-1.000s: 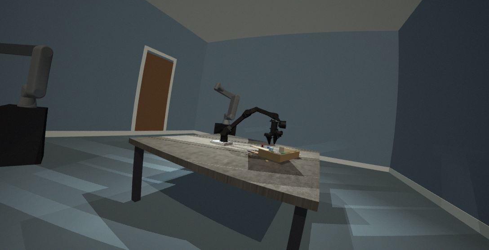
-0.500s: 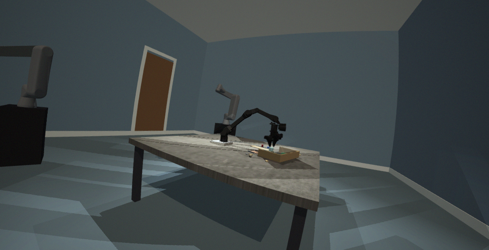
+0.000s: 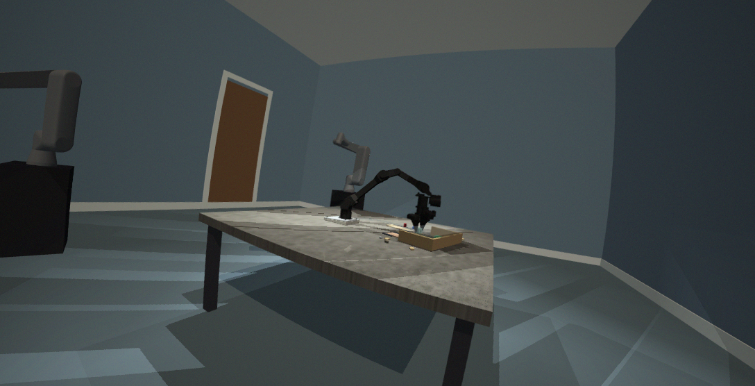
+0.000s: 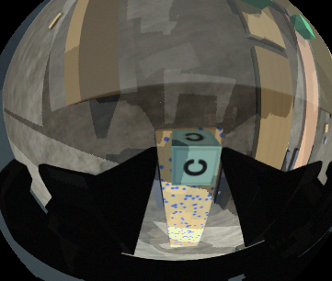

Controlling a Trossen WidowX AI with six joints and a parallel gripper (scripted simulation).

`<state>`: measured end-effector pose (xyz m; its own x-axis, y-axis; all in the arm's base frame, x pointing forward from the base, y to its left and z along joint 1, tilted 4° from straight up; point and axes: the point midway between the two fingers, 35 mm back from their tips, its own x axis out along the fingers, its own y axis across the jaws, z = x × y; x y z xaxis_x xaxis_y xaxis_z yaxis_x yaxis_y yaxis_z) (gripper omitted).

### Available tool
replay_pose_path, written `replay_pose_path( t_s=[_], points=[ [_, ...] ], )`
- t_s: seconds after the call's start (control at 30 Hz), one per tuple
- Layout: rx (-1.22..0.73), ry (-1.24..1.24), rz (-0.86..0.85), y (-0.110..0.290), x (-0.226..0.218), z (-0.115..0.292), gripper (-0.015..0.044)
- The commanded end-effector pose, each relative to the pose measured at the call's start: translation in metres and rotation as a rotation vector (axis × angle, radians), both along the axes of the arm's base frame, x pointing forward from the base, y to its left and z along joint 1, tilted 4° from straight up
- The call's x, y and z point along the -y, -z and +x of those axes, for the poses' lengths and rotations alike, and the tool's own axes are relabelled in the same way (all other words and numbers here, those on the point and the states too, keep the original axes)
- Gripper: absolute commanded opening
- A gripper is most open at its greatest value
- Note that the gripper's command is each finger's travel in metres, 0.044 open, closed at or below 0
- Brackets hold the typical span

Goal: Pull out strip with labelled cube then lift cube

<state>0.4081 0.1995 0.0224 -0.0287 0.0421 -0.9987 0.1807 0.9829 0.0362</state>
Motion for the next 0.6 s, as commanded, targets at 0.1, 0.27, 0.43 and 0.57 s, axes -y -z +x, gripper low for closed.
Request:
replay_pose_path(
  t_s=[0.1,0.27,0.43,0.57],
  points=[
    [-0.002,0.000,-0.001,0.0023,0.0002,-0.0005,0.0198],
    [-0.002,0.000,-0.001,0.0023,0.0002,-0.0005,0.0125],
    [-0.002,0.000,-0.001,0.0023,0.0002,-0.0005,0.0053],
    [-0.002,0.000,-0.002,-0.0047,0.0039,-0.0074,0.0000]
  ],
)
